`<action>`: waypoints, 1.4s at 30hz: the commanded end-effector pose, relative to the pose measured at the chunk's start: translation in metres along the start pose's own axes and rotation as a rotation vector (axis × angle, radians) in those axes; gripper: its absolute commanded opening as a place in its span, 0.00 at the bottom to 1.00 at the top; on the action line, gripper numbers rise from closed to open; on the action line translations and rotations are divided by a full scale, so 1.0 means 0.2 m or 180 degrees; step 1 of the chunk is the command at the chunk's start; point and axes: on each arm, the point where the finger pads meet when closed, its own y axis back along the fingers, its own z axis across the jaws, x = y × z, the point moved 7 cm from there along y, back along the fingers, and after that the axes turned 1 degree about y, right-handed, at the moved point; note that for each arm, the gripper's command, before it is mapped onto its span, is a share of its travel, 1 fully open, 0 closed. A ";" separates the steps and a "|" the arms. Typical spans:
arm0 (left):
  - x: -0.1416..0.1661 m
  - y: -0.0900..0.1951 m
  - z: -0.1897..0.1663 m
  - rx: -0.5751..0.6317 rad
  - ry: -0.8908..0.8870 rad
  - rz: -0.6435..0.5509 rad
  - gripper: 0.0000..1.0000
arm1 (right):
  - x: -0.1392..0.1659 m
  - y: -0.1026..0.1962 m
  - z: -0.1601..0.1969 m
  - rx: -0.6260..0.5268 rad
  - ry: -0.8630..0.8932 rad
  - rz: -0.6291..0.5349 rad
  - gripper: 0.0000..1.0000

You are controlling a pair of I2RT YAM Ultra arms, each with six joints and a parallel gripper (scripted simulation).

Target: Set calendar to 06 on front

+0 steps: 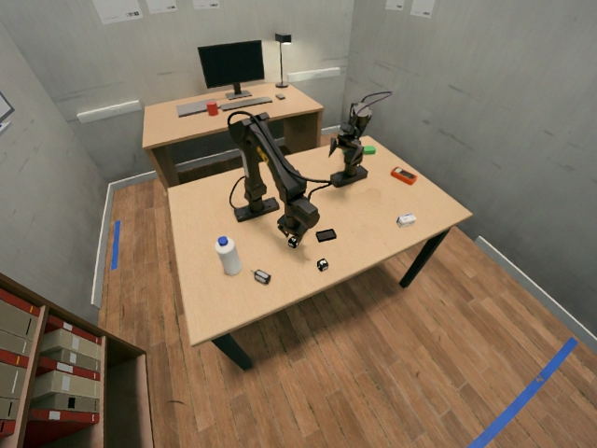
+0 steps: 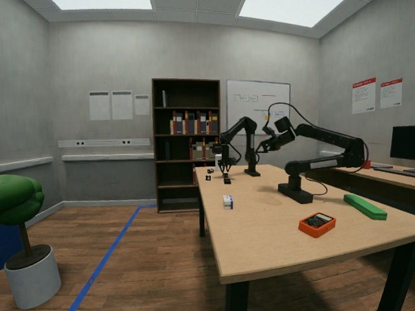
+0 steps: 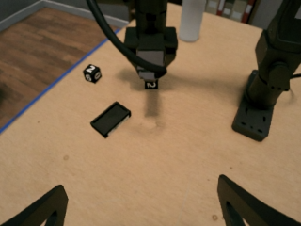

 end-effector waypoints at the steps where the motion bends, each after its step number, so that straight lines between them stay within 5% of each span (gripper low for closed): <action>1: -0.02 0.01 0.00 0.0017 -0.0035 -0.0091 1.00 | -0.02 -0.04 0.00 0.0022 0.0059 -0.0038 0.55; 24: -0.02 0.01 0.00 0.0017 -0.0035 -0.0091 1.00 | -0.03 -0.11 0.01 -0.0023 0.0059 -0.0051 0.55; 25: -0.02 0.01 0.00 0.0017 -0.0035 -0.0091 1.00 | -0.03 -0.11 0.01 -0.0024 0.0059 -0.0051 0.48; 42: -0.02 0.01 0.00 0.0017 -0.0035 -0.0091 1.00 | 0.00 -0.10 -0.01 -0.0002 0.0062 -0.0017 0.29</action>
